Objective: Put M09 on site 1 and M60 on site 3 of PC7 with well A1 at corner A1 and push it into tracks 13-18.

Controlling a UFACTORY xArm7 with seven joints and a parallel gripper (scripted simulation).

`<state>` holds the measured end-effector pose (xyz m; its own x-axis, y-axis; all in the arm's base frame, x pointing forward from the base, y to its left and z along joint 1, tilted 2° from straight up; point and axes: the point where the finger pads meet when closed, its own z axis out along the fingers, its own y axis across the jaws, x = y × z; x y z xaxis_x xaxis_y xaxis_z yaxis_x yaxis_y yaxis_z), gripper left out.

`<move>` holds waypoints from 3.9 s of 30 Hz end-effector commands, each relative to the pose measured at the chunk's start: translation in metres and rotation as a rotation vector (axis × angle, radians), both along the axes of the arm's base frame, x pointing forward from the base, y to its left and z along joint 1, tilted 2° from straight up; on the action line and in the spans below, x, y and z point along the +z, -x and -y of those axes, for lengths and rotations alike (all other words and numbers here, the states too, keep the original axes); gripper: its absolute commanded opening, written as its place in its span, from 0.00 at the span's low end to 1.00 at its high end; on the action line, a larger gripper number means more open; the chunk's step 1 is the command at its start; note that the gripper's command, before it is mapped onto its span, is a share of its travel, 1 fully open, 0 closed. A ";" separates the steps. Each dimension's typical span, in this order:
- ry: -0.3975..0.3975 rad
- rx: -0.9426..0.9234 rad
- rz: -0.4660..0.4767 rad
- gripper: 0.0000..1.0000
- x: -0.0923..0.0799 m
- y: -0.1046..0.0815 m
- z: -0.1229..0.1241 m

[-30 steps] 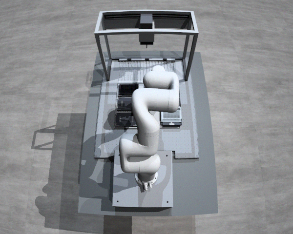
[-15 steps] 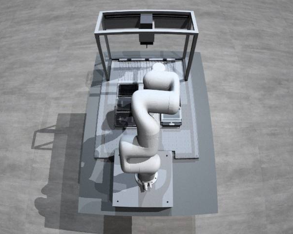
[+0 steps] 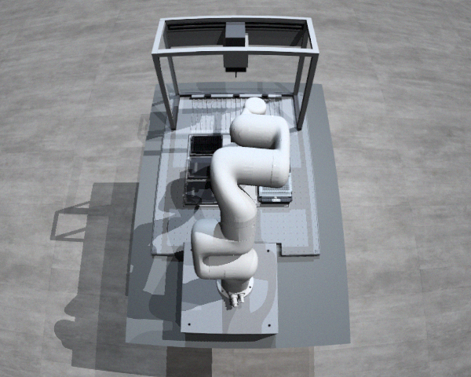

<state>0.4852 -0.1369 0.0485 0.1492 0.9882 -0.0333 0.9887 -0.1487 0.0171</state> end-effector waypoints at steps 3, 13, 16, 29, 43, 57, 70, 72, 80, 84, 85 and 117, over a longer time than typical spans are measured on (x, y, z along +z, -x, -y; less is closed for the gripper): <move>0.001 0.000 0.003 1.00 0.004 -0.001 0.000; 0.001 0.000 0.003 1.00 0.004 0.002 0.020; 0.001 0.000 0.003 1.00 0.005 0.004 0.035; 0.001 0.000 0.003 1.00 0.007 0.013 0.089; 0.002 0.000 0.003 1.00 0.009 0.022 0.149; 0.002 0.000 0.003 1.00 0.010 0.028 0.194; 0.002 0.000 0.003 1.00 0.010 0.028 0.194; 0.002 0.000 0.003 1.00 0.009 0.028 0.195; 0.002 0.000 0.003 1.00 -0.003 0.028 0.195; 0.002 0.000 0.003 1.00 -0.010 0.028 0.195; 0.002 0.000 0.003 1.00 -0.011 0.028 0.195; 0.002 0.000 0.003 1.00 -0.058 0.028 0.197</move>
